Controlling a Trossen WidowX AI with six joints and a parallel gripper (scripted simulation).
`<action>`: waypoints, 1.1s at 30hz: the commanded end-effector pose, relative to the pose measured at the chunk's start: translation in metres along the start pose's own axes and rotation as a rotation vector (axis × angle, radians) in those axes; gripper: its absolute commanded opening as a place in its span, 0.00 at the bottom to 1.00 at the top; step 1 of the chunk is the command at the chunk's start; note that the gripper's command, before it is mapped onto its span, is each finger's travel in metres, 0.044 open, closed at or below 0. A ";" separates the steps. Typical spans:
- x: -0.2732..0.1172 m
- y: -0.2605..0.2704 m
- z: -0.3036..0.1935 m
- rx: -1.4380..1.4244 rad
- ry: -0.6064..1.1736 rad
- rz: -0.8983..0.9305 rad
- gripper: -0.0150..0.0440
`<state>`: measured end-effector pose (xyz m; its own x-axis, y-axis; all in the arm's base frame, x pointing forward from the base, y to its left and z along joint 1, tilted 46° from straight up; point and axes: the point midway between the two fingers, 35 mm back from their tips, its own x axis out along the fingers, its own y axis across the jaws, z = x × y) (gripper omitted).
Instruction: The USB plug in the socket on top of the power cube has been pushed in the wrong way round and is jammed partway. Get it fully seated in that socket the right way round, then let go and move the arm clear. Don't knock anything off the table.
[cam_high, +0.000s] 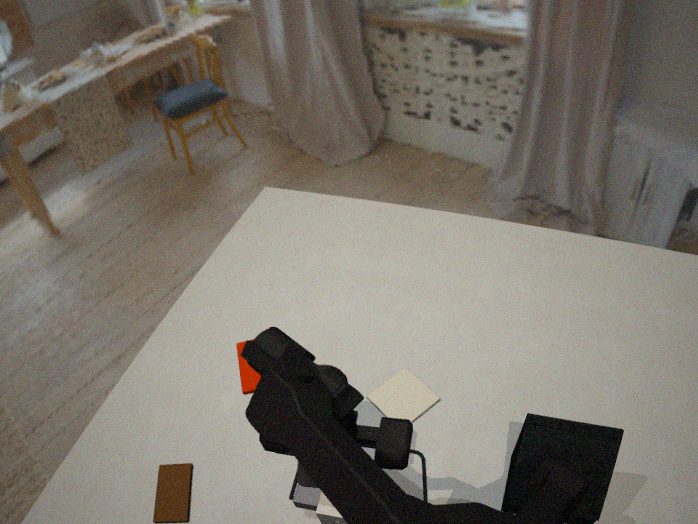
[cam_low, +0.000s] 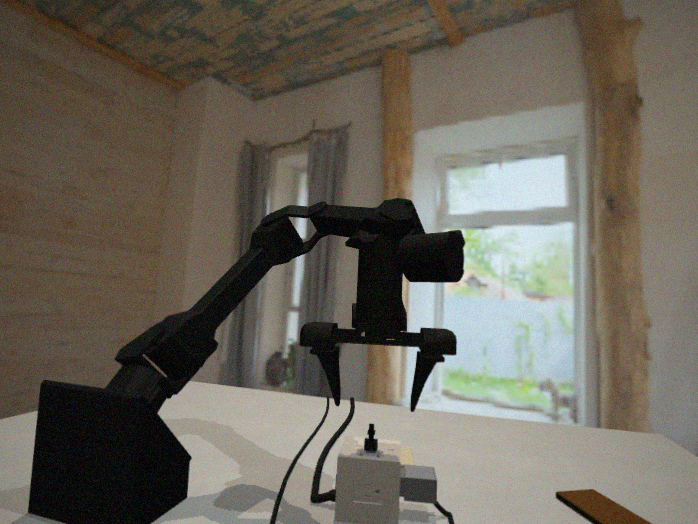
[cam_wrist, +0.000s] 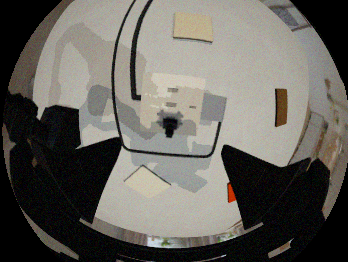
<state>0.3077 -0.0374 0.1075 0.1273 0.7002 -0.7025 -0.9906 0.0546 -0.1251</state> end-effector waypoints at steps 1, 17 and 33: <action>-0.001 0.003 0.000 0.022 -0.001 0.006 1.00; 0.012 0.004 0.000 0.022 -0.001 0.006 1.00; 0.028 0.004 0.000 0.022 -0.002 0.006 1.00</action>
<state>0.3081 -0.0203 0.0895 0.1218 0.6981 -0.7056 -0.9920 0.0621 -0.1097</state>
